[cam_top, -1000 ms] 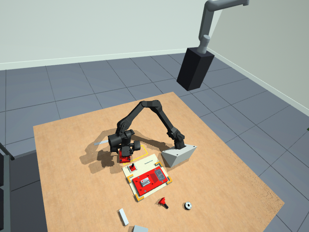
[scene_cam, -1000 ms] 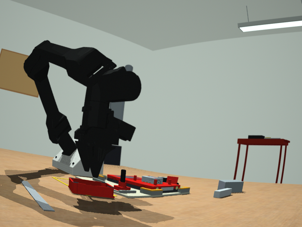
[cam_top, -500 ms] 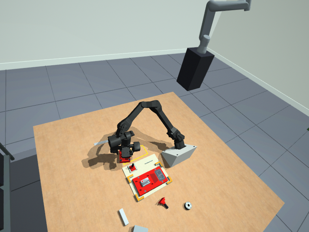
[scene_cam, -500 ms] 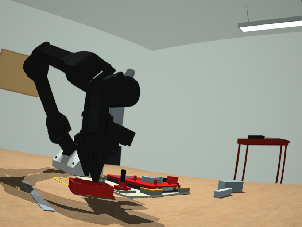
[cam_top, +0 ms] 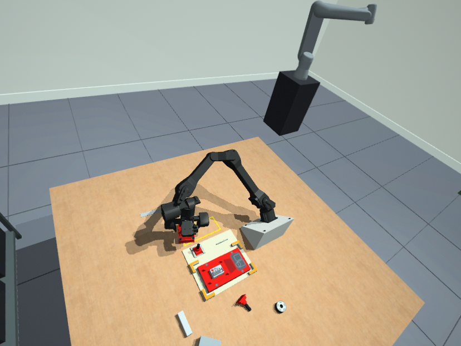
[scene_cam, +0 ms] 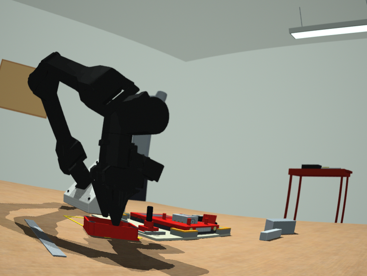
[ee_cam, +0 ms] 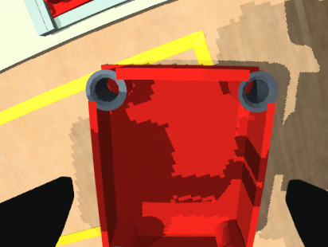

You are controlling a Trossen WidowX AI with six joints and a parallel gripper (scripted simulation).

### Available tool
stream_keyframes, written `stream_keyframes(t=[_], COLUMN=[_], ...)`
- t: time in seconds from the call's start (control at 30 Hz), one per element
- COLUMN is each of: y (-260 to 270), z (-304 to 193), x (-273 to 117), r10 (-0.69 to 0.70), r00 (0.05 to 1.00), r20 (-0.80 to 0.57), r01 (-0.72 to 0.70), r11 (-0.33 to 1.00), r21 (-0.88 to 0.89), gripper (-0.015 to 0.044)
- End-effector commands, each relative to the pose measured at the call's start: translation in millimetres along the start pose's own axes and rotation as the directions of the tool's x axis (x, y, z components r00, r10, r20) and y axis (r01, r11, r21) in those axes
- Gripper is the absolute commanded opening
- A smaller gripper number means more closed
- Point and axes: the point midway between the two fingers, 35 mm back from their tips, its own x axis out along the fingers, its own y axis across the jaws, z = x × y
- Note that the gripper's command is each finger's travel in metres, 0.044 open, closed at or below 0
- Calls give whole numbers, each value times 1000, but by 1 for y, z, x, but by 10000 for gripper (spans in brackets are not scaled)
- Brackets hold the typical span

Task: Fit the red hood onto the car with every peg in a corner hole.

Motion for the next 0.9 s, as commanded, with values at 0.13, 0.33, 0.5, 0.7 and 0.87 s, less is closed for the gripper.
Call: stream_keyframes(t=[0.13,0.33,0.5,0.7,0.87], y=[0,0,0,0,0], z=[0,0,0,0,0], x=[4,7,10,10,10], r10=[0,-1,-1,0,0], r00=[1000,1000,1000,1000,1000], r20=[-4,-4,-4,-1,-1], r01=[0,1,1,0,0], r11=[1000,1000,1000,1000,1000], r21=[-5,-5,-4,0,0], gripper=[440,440,440,414,322])
